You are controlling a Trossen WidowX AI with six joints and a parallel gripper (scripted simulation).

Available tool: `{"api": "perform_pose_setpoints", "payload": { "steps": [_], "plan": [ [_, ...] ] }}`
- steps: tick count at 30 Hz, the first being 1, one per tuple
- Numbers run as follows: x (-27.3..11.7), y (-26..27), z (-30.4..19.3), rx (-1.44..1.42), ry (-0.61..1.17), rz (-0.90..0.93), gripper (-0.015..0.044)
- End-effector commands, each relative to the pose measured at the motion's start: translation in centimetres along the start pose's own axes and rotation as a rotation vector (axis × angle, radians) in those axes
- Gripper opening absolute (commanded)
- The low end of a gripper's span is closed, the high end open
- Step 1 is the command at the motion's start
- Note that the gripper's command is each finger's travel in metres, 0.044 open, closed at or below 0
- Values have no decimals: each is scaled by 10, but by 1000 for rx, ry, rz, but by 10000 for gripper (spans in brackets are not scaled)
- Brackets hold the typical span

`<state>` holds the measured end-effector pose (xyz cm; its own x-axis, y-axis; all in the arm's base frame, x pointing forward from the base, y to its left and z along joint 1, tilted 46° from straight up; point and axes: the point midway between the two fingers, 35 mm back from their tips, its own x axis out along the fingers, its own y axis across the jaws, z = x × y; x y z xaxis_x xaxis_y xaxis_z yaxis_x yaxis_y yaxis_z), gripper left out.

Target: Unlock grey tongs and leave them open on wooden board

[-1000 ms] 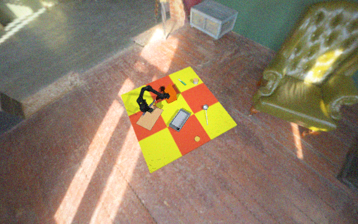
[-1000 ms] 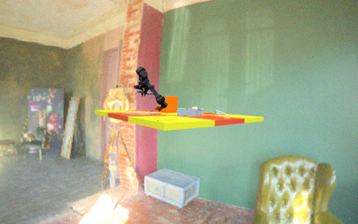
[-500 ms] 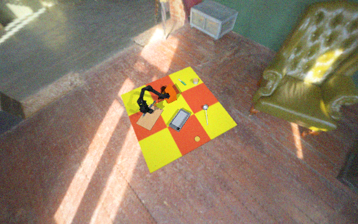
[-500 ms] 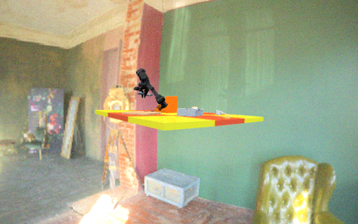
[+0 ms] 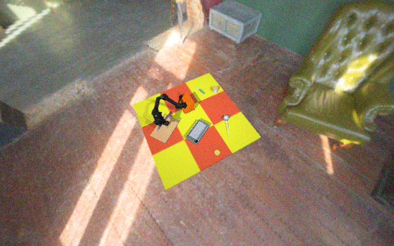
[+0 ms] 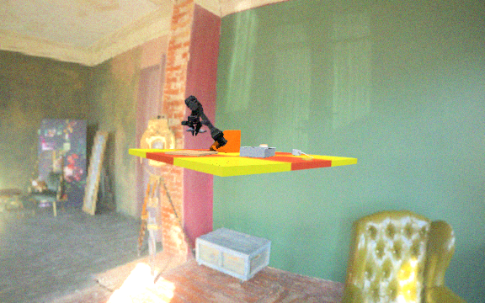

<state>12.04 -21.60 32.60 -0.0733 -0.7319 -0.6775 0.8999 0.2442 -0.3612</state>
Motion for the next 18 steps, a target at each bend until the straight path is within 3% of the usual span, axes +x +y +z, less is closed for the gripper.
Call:
{"api": "perform_pose_setpoints", "payload": {
  "steps": [1, 18],
  "plan": [
    [7, 1, -1, -11, 7, 1, -150],
    [34, 0, -1, -25, 17, -7, -150]
  ]
}}
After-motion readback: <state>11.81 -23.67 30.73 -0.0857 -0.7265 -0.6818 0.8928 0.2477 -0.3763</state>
